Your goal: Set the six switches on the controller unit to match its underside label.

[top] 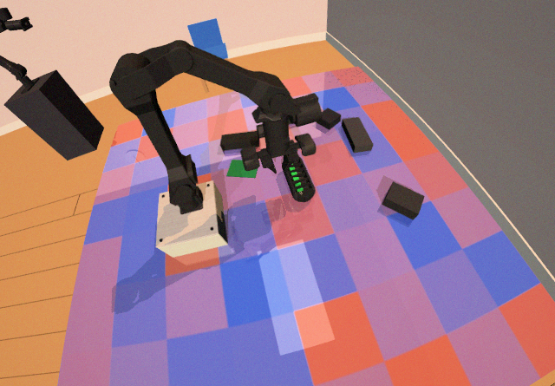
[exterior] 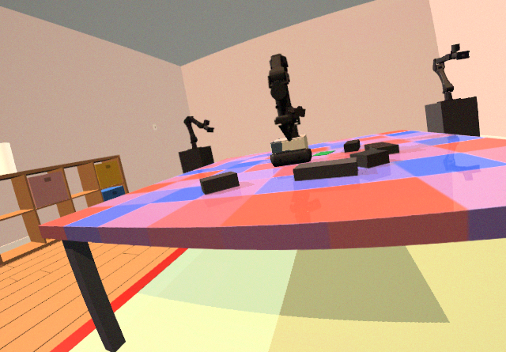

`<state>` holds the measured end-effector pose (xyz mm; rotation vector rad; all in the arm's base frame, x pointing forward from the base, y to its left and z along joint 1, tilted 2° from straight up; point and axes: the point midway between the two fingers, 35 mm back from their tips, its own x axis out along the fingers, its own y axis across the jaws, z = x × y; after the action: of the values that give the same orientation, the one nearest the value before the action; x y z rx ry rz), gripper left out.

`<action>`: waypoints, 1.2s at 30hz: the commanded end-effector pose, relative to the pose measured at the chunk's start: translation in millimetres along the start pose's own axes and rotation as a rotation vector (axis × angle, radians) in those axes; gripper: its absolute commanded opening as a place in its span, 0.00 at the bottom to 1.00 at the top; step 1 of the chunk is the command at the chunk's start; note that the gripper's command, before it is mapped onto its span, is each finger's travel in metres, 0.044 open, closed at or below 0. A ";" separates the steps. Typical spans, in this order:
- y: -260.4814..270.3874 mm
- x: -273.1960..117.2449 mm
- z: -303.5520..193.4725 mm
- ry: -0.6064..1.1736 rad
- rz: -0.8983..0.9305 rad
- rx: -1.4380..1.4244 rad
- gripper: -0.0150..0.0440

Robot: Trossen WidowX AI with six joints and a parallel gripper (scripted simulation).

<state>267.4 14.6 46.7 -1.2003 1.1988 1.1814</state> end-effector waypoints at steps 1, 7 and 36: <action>-3.4 -22.8 0.3 -0.002 -0.027 0.000 0.61; -3.4 -22.8 0.3 -0.002 -0.027 0.000 0.61; -3.2 -22.1 0.3 -0.002 -0.026 0.001 0.70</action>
<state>270.0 14.7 68.9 -1.2102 1.1794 1.1629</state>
